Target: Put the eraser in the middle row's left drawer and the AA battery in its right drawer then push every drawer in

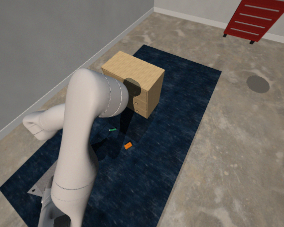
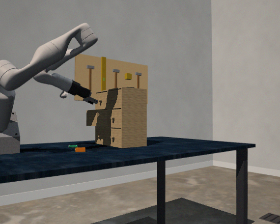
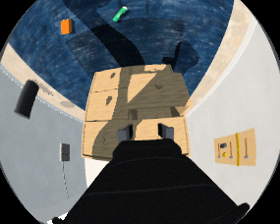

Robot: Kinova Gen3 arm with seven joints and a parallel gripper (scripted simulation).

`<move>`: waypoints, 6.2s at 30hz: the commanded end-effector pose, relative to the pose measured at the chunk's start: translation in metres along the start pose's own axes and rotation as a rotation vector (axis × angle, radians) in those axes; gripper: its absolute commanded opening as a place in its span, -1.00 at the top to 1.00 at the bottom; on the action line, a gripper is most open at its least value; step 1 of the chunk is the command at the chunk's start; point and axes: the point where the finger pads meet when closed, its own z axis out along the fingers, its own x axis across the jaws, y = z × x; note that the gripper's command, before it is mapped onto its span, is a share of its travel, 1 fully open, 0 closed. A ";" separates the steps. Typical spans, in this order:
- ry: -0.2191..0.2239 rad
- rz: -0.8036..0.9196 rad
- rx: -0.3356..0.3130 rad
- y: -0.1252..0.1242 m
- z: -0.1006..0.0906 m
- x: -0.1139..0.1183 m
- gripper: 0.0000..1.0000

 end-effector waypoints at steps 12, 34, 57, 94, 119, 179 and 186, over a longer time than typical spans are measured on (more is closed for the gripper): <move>0.019 -0.013 -0.007 -0.019 -0.071 0.006 -1.00; 0.019 -0.013 -0.007 -0.029 -0.105 0.005 -1.00; 0.021 -0.015 0.116 -0.026 -0.106 0.004 -1.00; 0.011 -0.018 0.615 -0.010 -0.112 0.005 -1.00; 0.012 -0.022 1.137 0.005 -0.119 0.005 -1.00; 0.008 -0.023 1.213 -0.043 -0.198 0.032 -1.00; 0.006 -0.022 1.184 -0.045 -0.196 0.032 -1.00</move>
